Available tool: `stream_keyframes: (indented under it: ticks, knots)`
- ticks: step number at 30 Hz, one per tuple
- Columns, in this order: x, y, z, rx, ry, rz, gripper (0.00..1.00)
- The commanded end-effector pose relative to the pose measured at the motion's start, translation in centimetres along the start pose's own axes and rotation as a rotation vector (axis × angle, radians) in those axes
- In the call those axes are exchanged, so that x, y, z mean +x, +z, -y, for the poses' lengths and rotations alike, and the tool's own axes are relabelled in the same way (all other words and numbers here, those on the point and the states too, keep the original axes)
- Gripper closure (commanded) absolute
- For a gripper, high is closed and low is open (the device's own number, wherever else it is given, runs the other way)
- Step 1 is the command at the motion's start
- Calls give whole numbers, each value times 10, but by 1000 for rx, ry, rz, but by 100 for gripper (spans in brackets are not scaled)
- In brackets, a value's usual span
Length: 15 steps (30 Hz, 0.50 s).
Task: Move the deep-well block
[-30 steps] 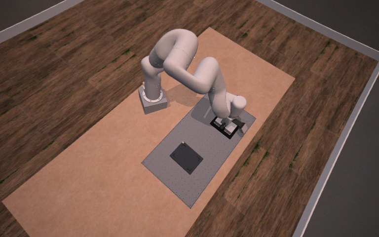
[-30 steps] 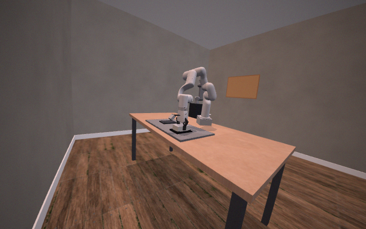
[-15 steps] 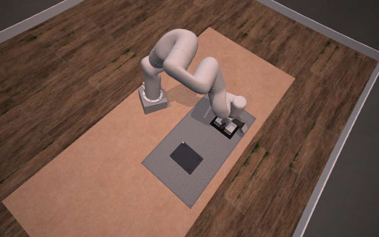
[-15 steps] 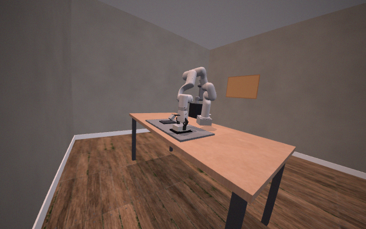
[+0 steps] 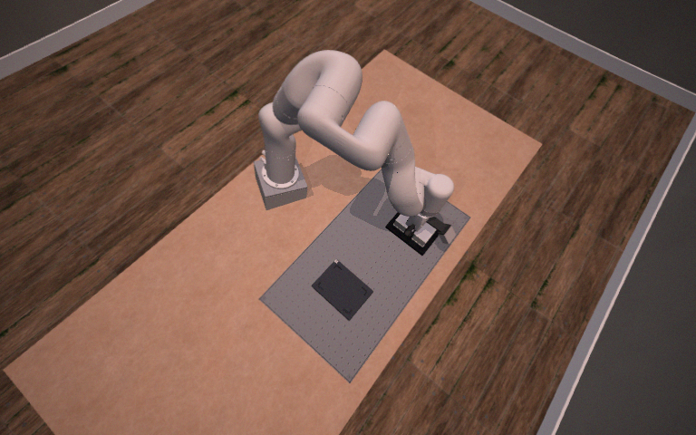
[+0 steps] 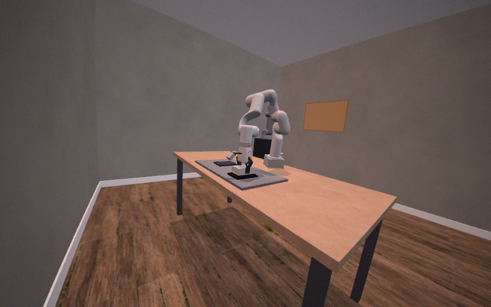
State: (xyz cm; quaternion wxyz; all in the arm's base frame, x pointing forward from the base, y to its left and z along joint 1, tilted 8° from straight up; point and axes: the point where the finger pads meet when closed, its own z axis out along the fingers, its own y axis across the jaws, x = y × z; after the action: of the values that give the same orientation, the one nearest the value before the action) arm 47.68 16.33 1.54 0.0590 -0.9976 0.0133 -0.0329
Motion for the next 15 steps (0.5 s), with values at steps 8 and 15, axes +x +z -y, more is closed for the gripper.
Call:
stream_keyframes:
  ticks: [8, 15]
  knots:
    - [2, -9, 0, 1, 0, -4, 100]
    - [2, -12, 0, 1, 0, -4, 100]
